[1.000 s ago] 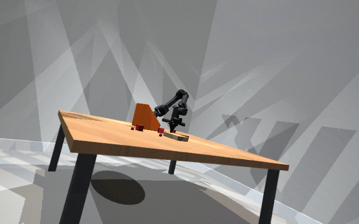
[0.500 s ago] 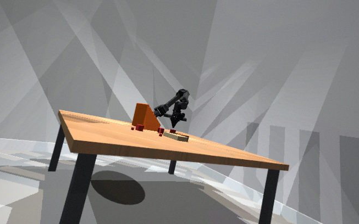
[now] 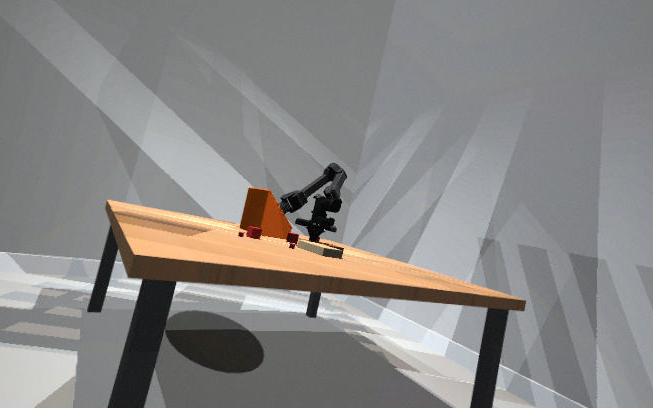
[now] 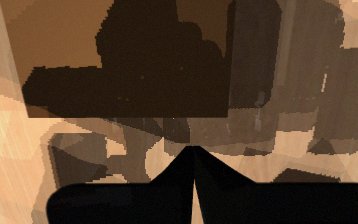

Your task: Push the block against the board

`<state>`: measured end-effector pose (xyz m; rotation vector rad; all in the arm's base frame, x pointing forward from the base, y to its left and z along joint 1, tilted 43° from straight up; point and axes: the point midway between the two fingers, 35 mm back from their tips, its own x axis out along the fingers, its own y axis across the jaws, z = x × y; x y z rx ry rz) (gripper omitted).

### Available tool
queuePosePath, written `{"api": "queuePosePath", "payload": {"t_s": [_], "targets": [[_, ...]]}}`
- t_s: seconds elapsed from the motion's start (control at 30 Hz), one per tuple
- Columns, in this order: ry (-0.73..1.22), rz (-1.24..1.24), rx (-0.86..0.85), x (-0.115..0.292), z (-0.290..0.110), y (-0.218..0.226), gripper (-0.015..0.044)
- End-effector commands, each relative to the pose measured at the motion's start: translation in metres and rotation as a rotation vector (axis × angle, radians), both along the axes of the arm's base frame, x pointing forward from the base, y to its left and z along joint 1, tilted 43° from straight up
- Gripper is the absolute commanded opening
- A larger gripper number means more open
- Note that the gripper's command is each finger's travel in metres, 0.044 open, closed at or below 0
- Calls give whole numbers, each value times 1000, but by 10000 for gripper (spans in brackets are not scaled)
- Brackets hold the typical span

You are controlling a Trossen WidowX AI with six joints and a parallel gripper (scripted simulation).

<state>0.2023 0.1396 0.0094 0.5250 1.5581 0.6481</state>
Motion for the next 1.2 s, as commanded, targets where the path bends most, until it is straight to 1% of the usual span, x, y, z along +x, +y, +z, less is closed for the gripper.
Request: {"api": "queuePosePath", "payload": {"t_s": [0.0, 1.17], "targets": [[7, -6, 4, 0, -4, 2, 0], [5, -6, 3, 41, -3, 6, 0]]}}
